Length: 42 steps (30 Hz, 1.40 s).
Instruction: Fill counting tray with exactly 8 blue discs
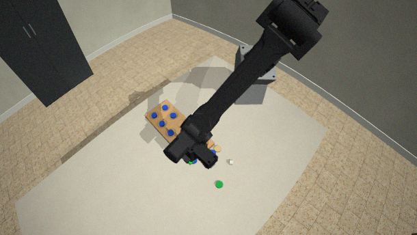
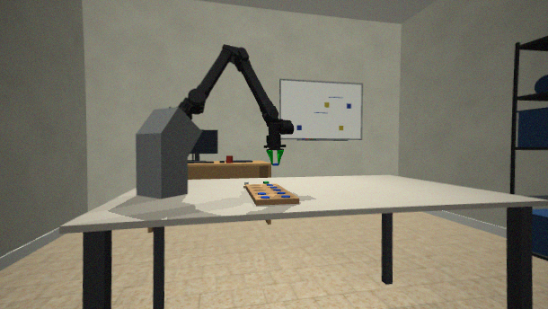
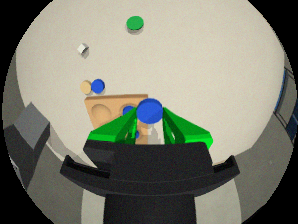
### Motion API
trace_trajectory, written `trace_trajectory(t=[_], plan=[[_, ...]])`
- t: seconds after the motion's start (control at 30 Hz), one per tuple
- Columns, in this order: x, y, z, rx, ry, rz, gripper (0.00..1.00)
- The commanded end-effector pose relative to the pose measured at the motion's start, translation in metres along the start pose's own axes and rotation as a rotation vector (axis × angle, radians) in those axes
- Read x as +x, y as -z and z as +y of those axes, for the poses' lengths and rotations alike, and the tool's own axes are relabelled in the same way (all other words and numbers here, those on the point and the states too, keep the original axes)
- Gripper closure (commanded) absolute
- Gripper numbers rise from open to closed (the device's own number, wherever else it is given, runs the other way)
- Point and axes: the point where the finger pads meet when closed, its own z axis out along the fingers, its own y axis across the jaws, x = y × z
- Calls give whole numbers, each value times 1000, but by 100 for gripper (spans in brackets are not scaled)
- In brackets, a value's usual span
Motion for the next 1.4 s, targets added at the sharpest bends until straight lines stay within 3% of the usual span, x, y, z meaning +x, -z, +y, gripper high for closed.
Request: trace_trajectory(t=[0.0,0.03,0.13,0.2,0.27,0.33,0.37,0.4,0.47,0.5,0.57,0.7,0.77,0.8,0.9,0.97,1.03,1.2,1.37], plan=[[0,-12,20,-67,13,-2,100],[1,-12,22,-68,12,-1,100],[35,-8,18,-39,0,12,100],[73,-7,29,-47,2,18,100],[73,-7,30,-49,0,18,100],[116,-4,48,-52,2,22,100],[121,-4,49,-52,2,22,100],[142,-2,60,-53,1,21,100],[142,-2,60,-53,1,21,100],[169,2,64,-36,10,23,100],[201,7,99,-44,-3,14,100],[226,12,115,-34,-5,8,100],[230,13,112,-27,-1,10,100],[220,7,110,-36,23,-1,100],[219,-7,110,-33,32,0,100],[219,-26,113,-37,9,3,100],[219,-26,113,-37,9,3,100],[217,-73,120,-41,5,1,100],[216,-78,121,-41,4,-1,100]])
